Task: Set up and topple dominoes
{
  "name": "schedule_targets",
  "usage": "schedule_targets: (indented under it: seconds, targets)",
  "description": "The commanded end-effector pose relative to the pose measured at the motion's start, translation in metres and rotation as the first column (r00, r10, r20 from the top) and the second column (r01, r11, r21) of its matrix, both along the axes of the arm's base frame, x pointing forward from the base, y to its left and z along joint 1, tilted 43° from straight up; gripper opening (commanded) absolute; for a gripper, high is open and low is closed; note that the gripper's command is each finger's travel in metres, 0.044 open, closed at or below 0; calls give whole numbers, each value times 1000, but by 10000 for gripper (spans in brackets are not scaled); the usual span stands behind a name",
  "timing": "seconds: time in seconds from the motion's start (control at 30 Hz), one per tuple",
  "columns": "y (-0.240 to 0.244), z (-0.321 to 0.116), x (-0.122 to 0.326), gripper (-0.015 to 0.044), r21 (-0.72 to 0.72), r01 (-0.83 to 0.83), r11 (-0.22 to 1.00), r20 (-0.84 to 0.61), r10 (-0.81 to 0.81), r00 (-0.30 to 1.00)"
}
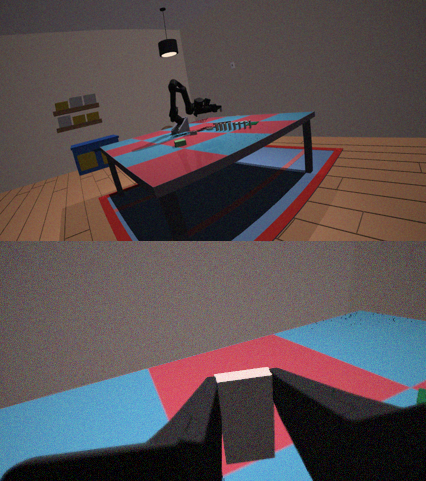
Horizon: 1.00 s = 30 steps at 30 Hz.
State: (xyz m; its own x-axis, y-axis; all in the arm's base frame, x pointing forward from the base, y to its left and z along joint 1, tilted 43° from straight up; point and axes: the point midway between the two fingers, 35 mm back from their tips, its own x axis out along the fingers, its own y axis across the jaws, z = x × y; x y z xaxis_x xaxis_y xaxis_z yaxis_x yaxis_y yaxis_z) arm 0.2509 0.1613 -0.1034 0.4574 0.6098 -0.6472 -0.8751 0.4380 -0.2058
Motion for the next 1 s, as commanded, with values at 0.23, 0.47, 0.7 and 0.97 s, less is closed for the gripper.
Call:
schedule_targets:
  seconds: [0.23,0.47,0.7,0.97]
  targets:
    - [-20,-24,2,107,-5,-5,1000,3,5,1000]
    - [-35,-41,-1,107,-6,-4,1000,2,4,1000]
    - [-48,-57,-6,107,-5,-2,1000,2,2,1000]
    - [-62,-73,-16,107,1,2,1000,4,-2,1000]
